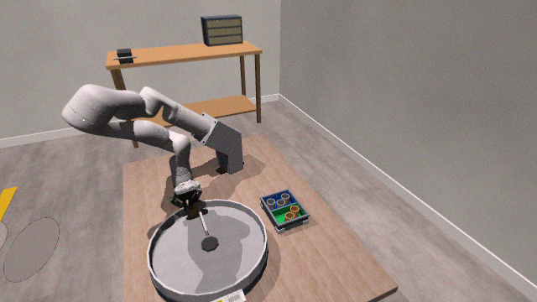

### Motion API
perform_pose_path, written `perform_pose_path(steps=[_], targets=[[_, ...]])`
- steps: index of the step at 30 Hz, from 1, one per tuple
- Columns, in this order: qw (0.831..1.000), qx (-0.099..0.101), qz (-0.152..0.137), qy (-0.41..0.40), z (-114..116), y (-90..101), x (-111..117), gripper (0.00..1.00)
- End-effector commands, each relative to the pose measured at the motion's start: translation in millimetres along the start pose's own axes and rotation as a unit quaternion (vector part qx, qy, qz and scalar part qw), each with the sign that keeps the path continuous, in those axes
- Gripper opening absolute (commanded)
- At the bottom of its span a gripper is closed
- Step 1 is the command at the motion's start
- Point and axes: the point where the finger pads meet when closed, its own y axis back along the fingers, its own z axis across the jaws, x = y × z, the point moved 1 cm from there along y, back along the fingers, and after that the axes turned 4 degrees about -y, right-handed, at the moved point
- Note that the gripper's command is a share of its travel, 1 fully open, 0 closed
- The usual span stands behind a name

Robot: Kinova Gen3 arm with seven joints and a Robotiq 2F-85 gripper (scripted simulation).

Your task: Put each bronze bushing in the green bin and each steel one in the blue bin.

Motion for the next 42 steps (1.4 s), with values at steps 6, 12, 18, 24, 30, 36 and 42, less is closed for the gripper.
perform_pose_path(steps=[6,12,18,24,30,36,42], targets=[[1.0,0.0,0.0,0.0,-0.1,0.3,0.3,0.0],[1.0,0.0,0.0,0.0,-0.1,0.3,0.3,0.0],[1.0,0.0,0.0,0.0,-0.1,0.3,0.3,0.0],[1.0,0.001,0.0,0.001,-0.1,2.7,0.3,0.0],[1.0,0.002,0.0,0.001,-0.1,3.3,0.3,0.0],[1.0,0.003,0.0,0.002,0.0,6.3,0.3,0.0],[1.0,0.003,0.0,0.002,0.0,6.7,0.3,0.0]])
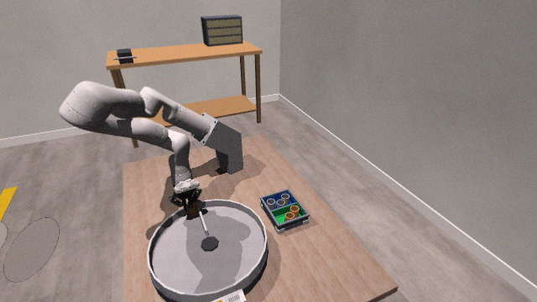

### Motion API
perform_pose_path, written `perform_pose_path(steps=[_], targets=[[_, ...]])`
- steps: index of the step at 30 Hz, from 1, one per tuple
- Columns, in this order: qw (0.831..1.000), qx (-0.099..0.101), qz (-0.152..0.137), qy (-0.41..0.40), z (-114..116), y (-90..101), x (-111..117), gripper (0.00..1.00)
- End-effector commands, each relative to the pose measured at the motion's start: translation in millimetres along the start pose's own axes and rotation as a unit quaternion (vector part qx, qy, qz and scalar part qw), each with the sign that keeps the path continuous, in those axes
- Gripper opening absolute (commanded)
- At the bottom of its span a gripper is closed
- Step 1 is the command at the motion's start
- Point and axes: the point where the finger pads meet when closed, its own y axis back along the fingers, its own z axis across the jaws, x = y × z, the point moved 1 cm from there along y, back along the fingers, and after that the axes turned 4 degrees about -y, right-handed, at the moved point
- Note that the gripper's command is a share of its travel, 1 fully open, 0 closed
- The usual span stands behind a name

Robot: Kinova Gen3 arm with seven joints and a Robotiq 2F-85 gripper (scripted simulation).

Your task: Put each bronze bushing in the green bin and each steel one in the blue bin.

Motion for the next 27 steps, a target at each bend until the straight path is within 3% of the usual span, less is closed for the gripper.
perform_pose_path(steps=[1,27], targets=[[1.0,0.0,0.001,0.0,-0.2,0.8,0.3,0.0],[1.0,0.0,0.001,0.0,-0.2,9.3,0.3,0.0]])
